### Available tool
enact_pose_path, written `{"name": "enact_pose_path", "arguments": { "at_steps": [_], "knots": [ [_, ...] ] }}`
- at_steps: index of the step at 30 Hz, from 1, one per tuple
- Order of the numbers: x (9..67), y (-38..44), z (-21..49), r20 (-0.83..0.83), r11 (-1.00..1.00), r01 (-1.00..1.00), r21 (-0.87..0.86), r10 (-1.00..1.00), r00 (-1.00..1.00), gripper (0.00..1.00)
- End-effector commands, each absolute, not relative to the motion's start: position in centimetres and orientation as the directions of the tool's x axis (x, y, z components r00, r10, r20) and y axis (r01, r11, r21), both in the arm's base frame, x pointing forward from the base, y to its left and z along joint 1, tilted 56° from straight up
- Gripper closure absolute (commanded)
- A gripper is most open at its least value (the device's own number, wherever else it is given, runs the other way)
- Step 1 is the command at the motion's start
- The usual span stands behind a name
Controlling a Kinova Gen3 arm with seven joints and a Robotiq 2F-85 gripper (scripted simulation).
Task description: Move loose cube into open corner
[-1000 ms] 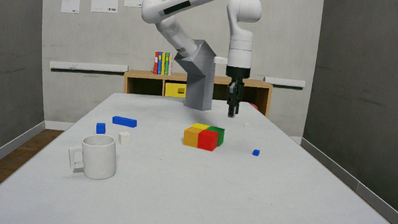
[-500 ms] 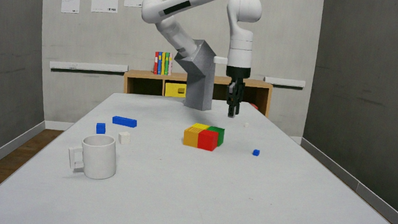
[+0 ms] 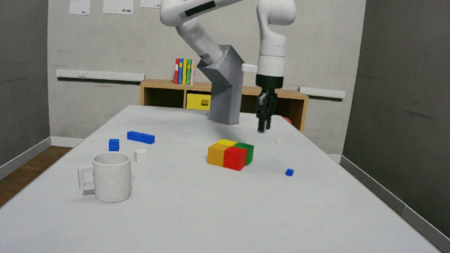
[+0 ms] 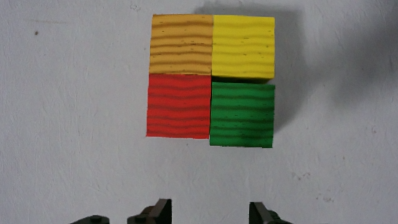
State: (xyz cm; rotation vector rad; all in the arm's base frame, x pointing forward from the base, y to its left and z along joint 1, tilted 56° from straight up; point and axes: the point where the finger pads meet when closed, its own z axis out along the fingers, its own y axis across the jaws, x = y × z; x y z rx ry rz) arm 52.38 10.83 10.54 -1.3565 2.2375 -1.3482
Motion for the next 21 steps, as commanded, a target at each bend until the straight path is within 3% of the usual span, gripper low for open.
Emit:
{"name": "enact_pose_path", "arguments": {
  "at_steps": [1, 21],
  "knots": [
    [52.7, 10.9, 10.7, 0.257, 0.168, -0.594, -0.787, -0.785, -0.563, 0.46],
    [54.1, 9.4, 9.3, 0.257, 0.168, -0.594, -0.787, -0.785, -0.563, 0.46]
  ]
}}
